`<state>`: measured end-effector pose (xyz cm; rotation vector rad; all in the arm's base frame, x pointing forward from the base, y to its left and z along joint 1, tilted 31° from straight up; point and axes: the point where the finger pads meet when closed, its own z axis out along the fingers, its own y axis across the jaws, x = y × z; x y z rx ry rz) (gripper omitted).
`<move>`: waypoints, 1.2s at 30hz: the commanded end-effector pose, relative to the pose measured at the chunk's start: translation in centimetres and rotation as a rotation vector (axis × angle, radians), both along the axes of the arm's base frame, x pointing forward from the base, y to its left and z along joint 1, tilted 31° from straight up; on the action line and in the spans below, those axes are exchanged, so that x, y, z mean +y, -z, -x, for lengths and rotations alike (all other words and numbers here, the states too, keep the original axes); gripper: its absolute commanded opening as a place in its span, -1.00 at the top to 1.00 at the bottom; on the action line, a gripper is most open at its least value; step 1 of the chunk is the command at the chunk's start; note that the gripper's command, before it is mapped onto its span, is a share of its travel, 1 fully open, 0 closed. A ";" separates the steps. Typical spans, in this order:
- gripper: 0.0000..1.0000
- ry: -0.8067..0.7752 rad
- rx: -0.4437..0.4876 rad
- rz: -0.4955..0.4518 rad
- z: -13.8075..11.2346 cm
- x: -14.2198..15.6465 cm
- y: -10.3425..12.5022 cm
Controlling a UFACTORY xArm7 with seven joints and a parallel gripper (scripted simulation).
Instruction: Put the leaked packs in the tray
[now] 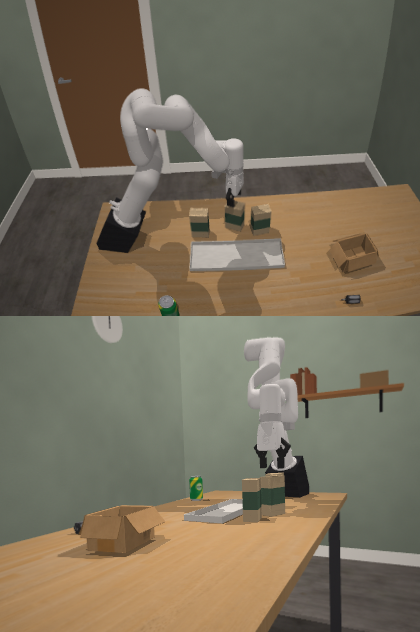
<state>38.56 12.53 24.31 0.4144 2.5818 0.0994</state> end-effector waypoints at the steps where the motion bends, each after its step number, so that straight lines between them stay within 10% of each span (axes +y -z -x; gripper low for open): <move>1: -0.73 0.000 -0.003 -0.001 -1.1 0.1 1.3; 36: -0.73 0.000 -0.003 -0.001 -1.3 0.1 1.4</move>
